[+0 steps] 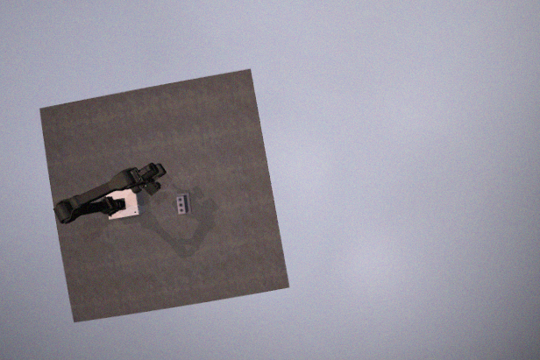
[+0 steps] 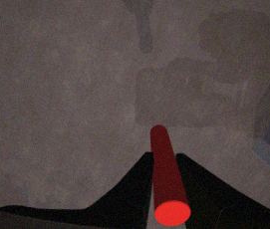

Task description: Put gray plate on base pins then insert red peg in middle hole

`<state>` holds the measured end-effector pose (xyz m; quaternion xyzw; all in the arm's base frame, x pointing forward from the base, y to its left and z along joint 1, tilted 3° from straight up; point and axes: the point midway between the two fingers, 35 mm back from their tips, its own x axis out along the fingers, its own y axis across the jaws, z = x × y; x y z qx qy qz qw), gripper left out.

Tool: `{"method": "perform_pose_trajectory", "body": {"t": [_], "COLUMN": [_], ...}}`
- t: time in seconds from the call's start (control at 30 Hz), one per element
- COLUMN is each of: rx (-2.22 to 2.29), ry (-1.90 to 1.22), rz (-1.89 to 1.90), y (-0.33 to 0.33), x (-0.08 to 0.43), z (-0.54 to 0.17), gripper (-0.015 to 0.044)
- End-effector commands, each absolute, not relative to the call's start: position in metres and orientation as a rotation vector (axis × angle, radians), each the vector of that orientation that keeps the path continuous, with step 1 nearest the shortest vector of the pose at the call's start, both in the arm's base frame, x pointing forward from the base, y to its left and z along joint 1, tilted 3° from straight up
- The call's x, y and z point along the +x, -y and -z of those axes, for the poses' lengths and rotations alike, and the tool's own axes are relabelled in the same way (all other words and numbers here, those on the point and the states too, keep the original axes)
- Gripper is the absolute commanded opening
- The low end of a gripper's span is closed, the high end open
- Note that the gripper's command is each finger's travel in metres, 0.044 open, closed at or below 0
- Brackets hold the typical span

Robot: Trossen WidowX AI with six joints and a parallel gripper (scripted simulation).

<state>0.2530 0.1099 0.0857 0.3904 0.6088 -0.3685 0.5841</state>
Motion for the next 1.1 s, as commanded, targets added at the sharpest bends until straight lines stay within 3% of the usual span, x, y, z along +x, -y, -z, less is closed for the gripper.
{"method": "perform_pose_trajectory", "body": {"t": [0.0,1.07], "rx": [0.911,0.928], "ry": [-1.421,-1.404], "rz": [0.862,0.859], "y": [-0.104,-0.031], "x": [0.260,0.315], "z": [-0.085,-0.085], "gripper": [0.0000,0.0000]}}
